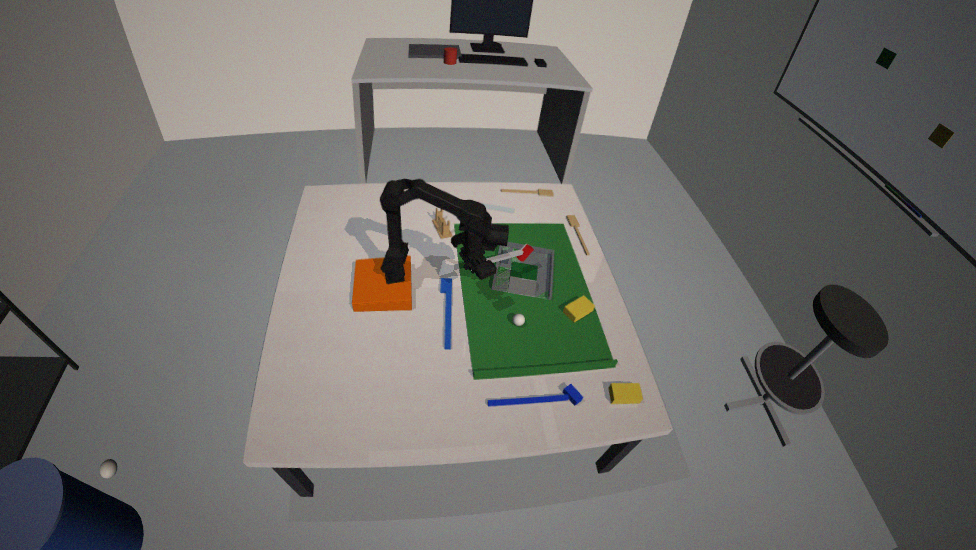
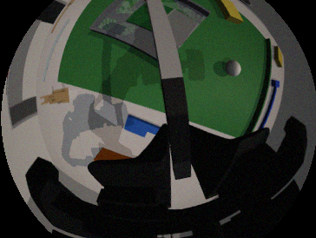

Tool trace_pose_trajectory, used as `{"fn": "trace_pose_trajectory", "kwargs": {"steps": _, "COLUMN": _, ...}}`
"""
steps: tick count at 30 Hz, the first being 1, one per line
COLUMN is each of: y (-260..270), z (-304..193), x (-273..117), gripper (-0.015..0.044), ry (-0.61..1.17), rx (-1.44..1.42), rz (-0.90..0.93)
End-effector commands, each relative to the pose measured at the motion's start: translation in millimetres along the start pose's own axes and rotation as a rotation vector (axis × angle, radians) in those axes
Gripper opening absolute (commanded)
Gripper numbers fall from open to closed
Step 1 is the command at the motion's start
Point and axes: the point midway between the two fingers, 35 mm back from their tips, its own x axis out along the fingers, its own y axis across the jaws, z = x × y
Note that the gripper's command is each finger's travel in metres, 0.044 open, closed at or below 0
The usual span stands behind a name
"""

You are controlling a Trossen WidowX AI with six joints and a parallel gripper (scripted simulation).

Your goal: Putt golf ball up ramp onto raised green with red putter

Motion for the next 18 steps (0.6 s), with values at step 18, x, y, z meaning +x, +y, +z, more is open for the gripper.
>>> {"fn": "trace_pose_trajectory", "kwargs": {"steps": 18, "y": -66, "z": -93, "x": -21, "gripper": 0.0000, "ry": 0.053, "rx": 0.641, "rz": -0.082}}
